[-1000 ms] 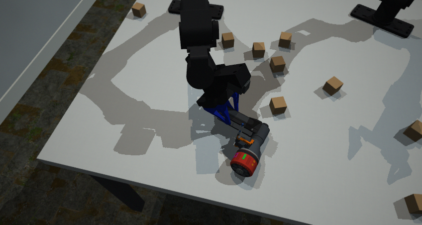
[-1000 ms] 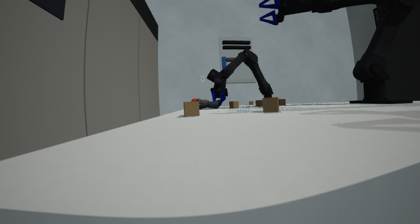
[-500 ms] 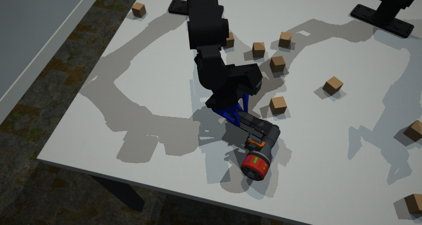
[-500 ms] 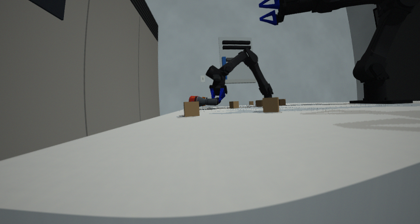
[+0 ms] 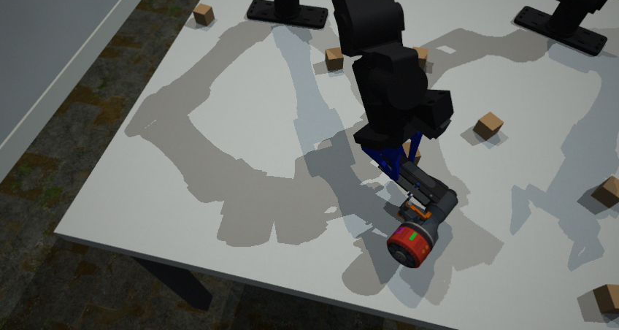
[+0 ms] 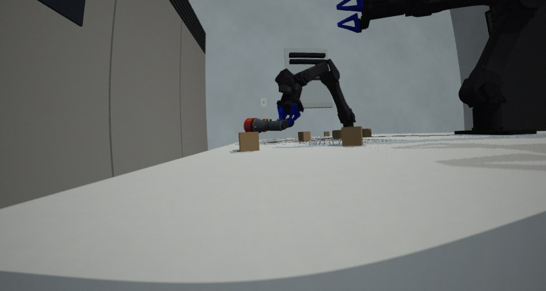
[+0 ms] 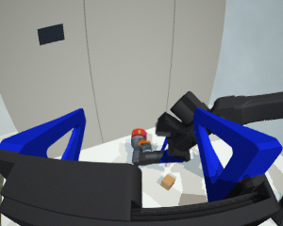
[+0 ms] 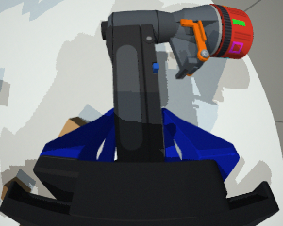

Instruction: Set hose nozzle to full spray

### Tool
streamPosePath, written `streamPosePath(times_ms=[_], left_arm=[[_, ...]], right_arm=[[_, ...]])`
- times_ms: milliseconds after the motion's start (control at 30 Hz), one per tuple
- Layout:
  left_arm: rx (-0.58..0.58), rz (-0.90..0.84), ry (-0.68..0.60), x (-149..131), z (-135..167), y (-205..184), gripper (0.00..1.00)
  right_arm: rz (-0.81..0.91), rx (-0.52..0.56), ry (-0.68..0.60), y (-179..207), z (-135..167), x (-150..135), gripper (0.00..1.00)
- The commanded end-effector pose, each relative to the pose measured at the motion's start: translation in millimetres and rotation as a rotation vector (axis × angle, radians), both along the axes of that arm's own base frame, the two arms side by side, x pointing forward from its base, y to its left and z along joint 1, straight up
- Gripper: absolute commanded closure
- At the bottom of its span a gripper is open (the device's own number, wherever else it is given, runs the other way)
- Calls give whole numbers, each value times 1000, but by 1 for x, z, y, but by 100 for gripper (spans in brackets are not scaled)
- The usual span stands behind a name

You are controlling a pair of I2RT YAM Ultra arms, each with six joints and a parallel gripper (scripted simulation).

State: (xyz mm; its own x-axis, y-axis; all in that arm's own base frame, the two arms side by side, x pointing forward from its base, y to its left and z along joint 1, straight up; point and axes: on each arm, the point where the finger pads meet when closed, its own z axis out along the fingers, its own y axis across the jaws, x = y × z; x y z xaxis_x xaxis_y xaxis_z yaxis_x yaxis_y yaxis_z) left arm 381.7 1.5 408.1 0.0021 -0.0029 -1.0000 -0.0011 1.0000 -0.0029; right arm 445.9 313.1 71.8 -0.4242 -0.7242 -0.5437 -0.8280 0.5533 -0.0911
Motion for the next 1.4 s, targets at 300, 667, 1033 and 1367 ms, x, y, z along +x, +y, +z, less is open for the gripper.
streamPosePath(times_ms=[300,667,1033,1367], left_arm=[[4,-3,-57,-10,25,-2,0],[4,-3,-57,-10,25,-2,0],[4,-3,-57,-10,25,-2,0],[4,-3,-57,-10,25,-2,0]], right_arm=[[-339,79,-130,82,37,14,64],[-300,79,-125,110,29,-4,64],[-393,91,-139,140,11,-23,64],[-476,104,-175,139,12,-11,64]])
